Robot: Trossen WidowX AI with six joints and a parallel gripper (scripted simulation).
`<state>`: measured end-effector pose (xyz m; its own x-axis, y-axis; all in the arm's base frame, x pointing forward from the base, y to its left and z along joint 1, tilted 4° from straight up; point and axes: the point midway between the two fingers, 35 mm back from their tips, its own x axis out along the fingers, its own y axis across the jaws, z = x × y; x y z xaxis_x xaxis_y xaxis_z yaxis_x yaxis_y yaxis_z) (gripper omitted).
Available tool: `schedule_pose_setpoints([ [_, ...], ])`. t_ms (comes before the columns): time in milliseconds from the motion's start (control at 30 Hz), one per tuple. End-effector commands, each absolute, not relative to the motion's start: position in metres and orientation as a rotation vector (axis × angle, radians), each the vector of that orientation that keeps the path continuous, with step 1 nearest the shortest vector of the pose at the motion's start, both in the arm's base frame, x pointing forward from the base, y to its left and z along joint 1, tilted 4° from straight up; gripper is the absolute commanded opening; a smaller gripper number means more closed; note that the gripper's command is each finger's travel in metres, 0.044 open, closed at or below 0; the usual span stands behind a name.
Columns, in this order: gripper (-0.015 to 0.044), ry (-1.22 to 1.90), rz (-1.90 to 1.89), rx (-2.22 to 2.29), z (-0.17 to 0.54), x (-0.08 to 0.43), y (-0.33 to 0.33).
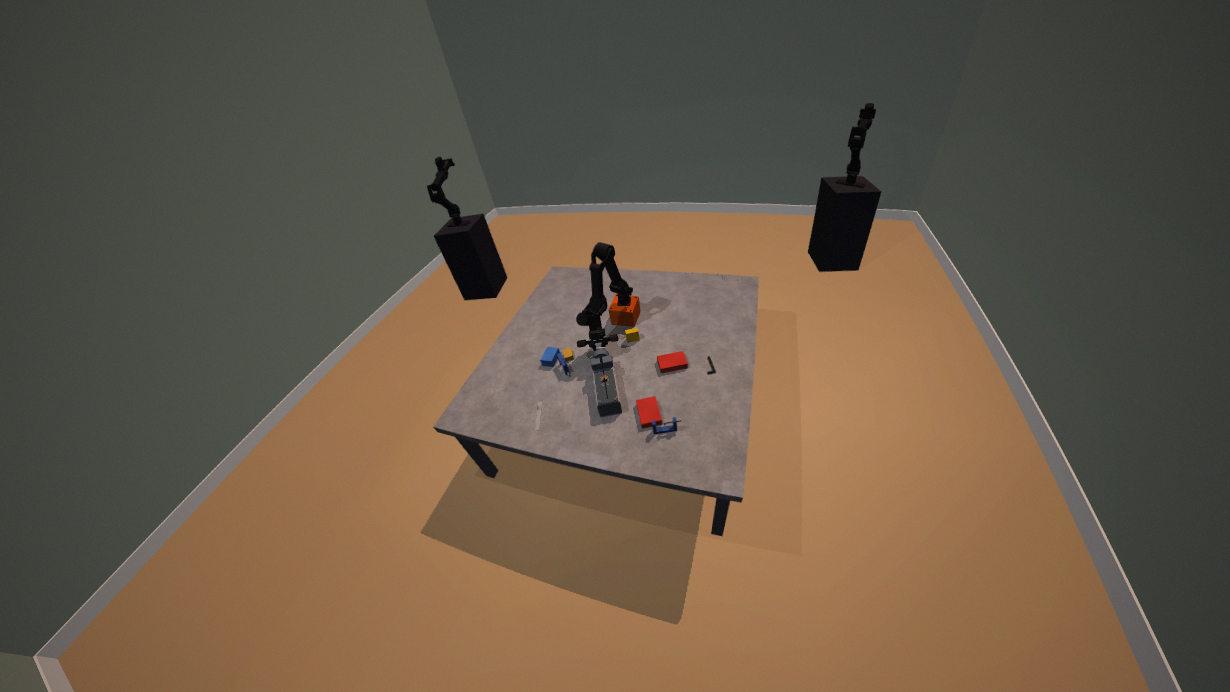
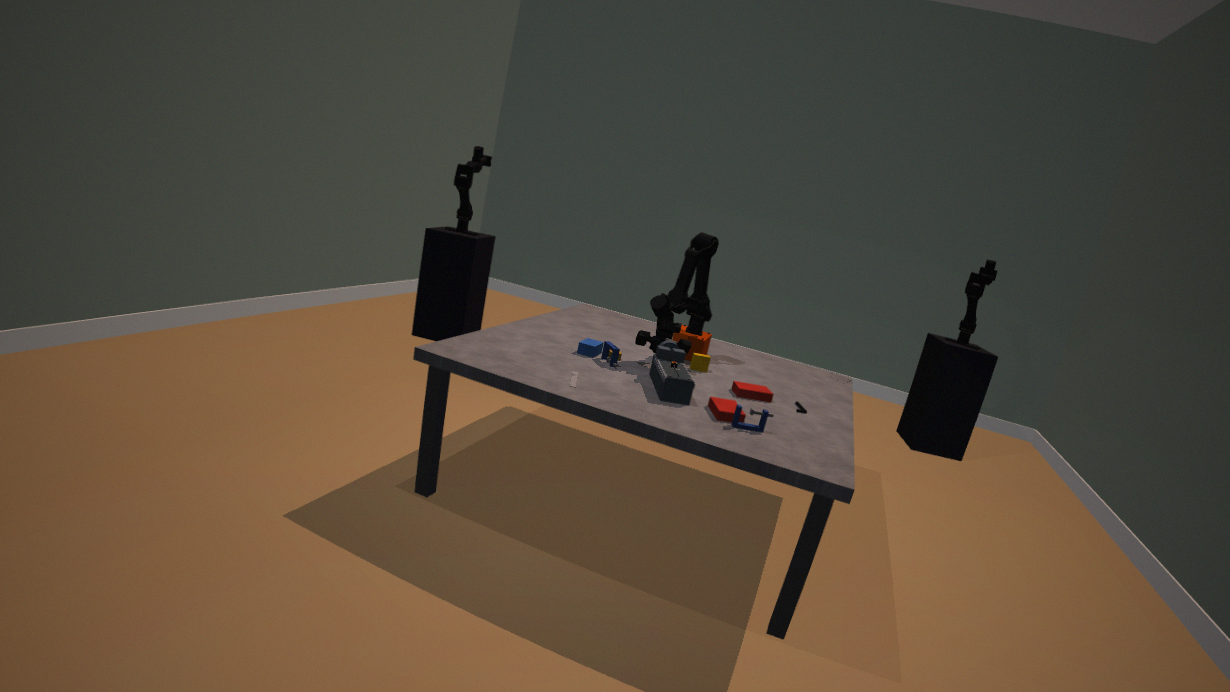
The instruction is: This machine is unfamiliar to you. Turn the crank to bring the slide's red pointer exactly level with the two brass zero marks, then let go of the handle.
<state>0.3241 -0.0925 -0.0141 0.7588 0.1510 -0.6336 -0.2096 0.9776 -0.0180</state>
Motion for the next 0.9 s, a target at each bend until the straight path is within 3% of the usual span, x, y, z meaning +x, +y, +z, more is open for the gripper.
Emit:
schedule_pose_setpoints([
  [0,0.0000,0.687,0.221,-0.080,-0.016,0.322,-0.084],
  [867,0.0000,0.687,0.221,-0.079,-0.011,0.320,-0.073],
])
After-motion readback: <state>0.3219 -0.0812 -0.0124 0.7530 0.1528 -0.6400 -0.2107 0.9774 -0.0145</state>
